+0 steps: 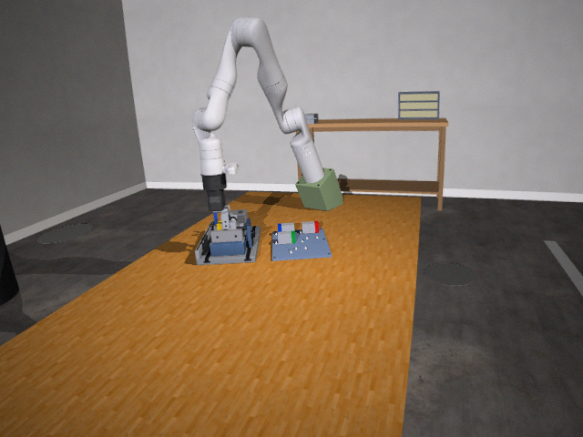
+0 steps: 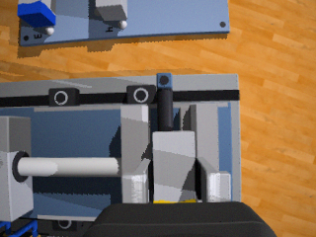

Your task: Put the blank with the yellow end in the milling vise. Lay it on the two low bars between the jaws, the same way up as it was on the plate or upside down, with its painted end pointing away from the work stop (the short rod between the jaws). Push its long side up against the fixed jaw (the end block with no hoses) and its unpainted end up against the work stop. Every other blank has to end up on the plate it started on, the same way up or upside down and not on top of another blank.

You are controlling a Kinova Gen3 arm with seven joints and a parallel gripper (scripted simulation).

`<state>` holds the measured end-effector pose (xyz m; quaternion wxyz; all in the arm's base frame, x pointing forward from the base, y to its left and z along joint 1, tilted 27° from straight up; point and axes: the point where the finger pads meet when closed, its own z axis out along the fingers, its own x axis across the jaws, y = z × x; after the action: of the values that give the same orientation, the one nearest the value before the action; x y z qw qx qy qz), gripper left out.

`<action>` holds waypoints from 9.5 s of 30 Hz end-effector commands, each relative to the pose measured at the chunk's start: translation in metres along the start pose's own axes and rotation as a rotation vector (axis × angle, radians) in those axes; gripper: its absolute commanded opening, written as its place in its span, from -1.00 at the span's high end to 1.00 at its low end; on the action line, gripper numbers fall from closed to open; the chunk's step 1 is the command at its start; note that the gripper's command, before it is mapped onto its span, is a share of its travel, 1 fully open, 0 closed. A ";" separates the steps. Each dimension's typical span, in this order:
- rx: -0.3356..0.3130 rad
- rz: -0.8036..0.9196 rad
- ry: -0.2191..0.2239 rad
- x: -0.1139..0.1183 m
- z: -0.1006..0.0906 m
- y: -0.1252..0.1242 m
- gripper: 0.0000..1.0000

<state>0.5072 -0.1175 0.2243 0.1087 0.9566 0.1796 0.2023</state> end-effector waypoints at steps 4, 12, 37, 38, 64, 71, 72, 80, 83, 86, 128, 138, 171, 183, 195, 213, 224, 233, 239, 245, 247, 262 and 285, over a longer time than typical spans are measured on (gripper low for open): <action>-0.001 0.001 0.001 0.000 0.000 0.000 1.00; -0.001 0.000 0.002 0.000 0.000 0.000 -1.00; -0.001 0.000 0.002 0.000 0.000 0.000 -1.00; -0.001 0.000 0.002 0.000 0.000 0.000 -1.00; -0.001 0.000 0.002 0.000 0.000 0.000 -1.00; -0.001 0.000 0.002 0.000 0.000 0.000 -1.00; -0.001 0.000 0.002 0.000 0.000 0.000 -1.00; -0.001 0.000 0.001 0.000 -0.001 0.000 -1.00; -0.001 0.000 0.001 0.000 -0.001 0.000 -1.00; -0.001 0.000 0.001 0.000 -0.002 0.000 -1.00; -0.001 0.001 0.001 0.000 -0.009 0.001 -1.00; -0.001 0.001 0.001 0.000 -0.010 0.001 -1.00; -0.001 0.001 0.001 0.000 -0.015 0.001 -1.00; -0.001 0.001 0.000 -0.001 -0.017 0.001 -1.00; -0.001 0.001 0.001 0.000 -0.019 0.001 -1.00; -0.001 0.001 0.001 0.001 -0.023 0.000 -1.00; -0.001 0.001 0.001 0.000 -0.067 0.000 -1.00; -0.002 0.004 -0.014 -0.004 -0.084 0.002 -1.00; -0.001 0.002 -0.007 -0.001 -0.102 0.001 -1.00; -0.001 0.000 0.001 0.002 -0.120 0.000 -1.00; -0.001 0.000 0.001 0.002 -0.120 0.000 -1.00; -0.001 0.001 0.001 0.003 -0.113 0.000 -1.00; 0.000 0.000 0.002 0.002 -0.106 0.000 -1.00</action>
<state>0.4636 -0.1023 0.3195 0.1085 0.9564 0.1797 0.2031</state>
